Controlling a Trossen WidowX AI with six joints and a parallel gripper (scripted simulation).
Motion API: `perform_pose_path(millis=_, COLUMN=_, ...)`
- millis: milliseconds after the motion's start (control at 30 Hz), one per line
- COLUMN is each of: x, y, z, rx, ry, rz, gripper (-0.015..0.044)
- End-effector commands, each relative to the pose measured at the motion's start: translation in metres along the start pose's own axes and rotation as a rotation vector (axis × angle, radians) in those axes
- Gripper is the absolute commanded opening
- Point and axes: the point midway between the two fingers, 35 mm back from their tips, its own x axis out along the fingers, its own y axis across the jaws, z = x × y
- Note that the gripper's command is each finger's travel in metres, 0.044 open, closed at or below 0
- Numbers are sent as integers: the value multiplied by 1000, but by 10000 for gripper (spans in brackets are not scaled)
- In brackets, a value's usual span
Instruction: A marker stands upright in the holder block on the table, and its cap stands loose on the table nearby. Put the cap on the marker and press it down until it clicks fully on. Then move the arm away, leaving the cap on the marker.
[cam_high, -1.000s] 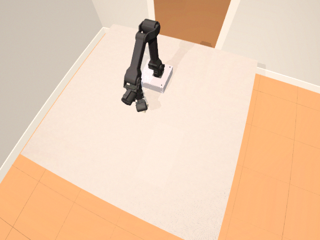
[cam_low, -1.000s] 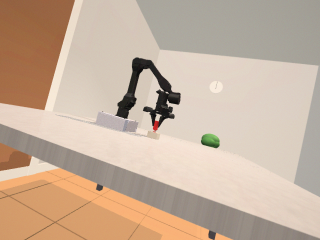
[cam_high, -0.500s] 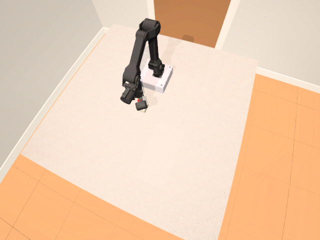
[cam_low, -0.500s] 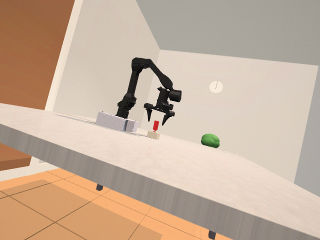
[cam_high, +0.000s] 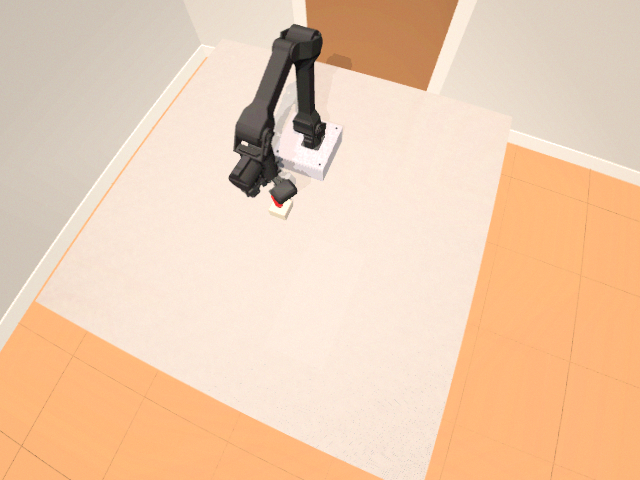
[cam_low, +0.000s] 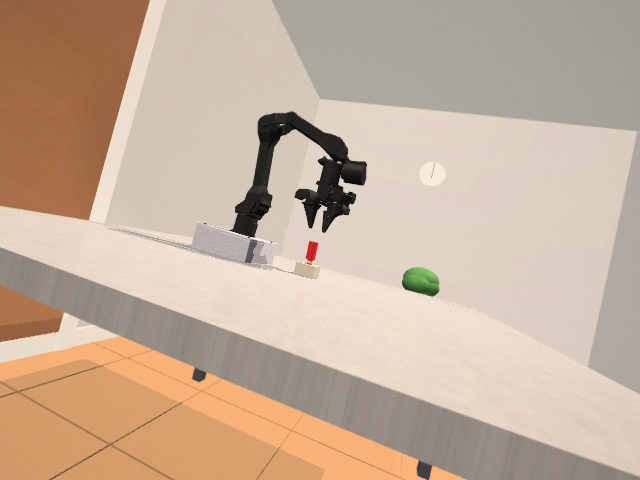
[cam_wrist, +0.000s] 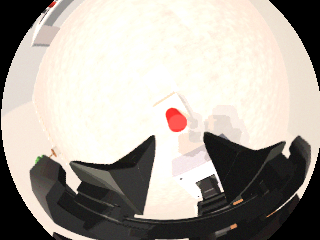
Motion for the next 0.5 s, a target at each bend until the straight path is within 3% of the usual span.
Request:
perform_pose_path(millis=0, x=4, y=-2, z=1, rx=-377, ry=3, rz=2, gripper=177)
perform_pose_path(millis=233, x=6, y=-2, z=1, rx=-510, ry=2, rz=3, gripper=0)
perform_pose_path(millis=467, x=6, y=-2, z=1, rx=-510, ry=2, rz=3, gripper=0)
